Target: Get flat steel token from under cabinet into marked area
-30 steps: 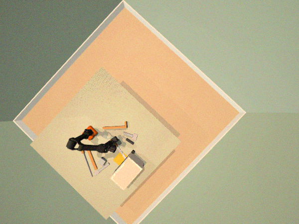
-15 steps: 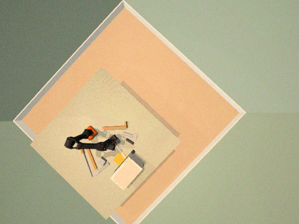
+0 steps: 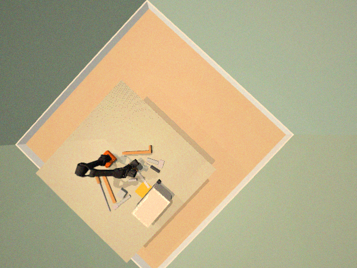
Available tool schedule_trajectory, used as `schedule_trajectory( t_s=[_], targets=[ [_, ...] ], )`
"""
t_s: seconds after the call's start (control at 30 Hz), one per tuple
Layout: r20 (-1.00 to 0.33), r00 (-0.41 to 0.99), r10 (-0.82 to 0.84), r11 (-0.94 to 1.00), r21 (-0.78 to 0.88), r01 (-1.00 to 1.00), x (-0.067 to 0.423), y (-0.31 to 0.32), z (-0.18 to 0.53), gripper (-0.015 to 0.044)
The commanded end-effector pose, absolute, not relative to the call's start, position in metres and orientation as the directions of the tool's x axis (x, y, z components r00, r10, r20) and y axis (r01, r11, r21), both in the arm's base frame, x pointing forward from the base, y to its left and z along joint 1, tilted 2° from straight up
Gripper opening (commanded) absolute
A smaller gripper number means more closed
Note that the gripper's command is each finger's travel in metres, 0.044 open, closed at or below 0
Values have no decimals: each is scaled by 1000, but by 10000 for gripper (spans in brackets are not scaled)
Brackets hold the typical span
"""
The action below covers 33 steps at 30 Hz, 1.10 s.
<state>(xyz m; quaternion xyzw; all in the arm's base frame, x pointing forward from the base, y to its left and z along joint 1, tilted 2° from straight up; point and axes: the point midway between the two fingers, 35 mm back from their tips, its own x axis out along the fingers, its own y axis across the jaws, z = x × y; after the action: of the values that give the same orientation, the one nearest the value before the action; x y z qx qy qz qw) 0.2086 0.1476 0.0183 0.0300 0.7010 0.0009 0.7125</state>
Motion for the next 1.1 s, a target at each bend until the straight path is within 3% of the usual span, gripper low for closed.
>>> schedule_trajectory(
  t_s=[0.0, 0.6, 0.83, 0.97, 1.07],
  targets=[
    [-999, 17, 43, 998, 44, 41, 209, 148, 18, 0],
    [-999, 14, 44, 998, 45, 51, 201, 161, 22, 0],
    [-999, 12, 39, 998, 40, 51, 201, 159, 20, 184],
    [-999, 12, 40, 998, 40, 51, 201, 159, 20, 200],
    [-999, 14, 44, 998, 44, 51, 201, 159, 20, 270]
  ],
)
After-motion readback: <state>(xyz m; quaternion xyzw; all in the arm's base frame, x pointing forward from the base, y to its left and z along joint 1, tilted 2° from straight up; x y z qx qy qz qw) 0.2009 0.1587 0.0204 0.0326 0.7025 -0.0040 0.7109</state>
